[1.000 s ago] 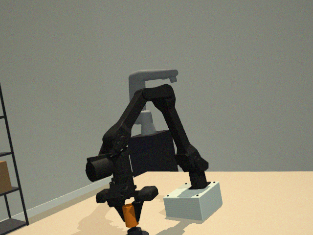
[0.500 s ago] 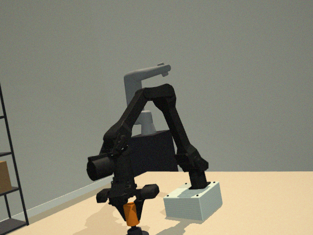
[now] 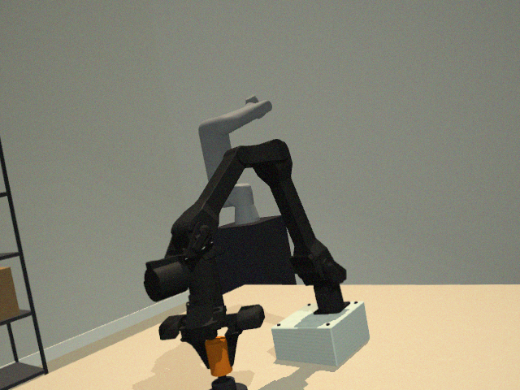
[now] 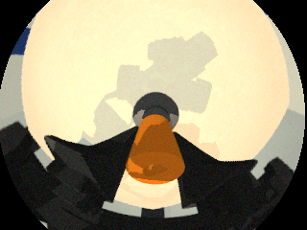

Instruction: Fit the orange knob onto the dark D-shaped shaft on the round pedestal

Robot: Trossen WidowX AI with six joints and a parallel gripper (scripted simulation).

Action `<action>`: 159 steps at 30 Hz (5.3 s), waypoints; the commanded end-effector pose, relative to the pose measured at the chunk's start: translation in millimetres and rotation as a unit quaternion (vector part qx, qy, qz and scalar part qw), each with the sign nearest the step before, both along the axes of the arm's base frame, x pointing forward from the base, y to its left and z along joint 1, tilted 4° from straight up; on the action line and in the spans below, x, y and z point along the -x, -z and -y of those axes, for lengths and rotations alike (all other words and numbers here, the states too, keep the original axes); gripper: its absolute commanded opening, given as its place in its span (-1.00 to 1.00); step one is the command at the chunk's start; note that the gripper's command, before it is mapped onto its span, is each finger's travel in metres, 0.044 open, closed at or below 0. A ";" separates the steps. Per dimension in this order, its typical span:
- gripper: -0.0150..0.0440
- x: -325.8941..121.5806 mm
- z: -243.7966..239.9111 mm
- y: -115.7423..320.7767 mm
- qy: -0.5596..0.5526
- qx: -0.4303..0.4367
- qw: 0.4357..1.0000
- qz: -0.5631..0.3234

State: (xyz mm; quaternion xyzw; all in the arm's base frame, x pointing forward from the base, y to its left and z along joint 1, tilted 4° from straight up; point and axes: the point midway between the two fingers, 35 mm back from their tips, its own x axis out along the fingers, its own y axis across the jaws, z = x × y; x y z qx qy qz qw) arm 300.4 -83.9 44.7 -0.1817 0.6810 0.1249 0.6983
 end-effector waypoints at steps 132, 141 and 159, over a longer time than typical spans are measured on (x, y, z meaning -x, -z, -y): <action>-0.49 -2.6 0.1 -4.0 -0.311 0.014 0.950 -0.018; -0.49 -5.0 0.7 -5.5 -0.408 0.019 0.912 -0.026; -0.49 -4.6 0.6 -2.1 -0.408 0.019 0.912 -0.026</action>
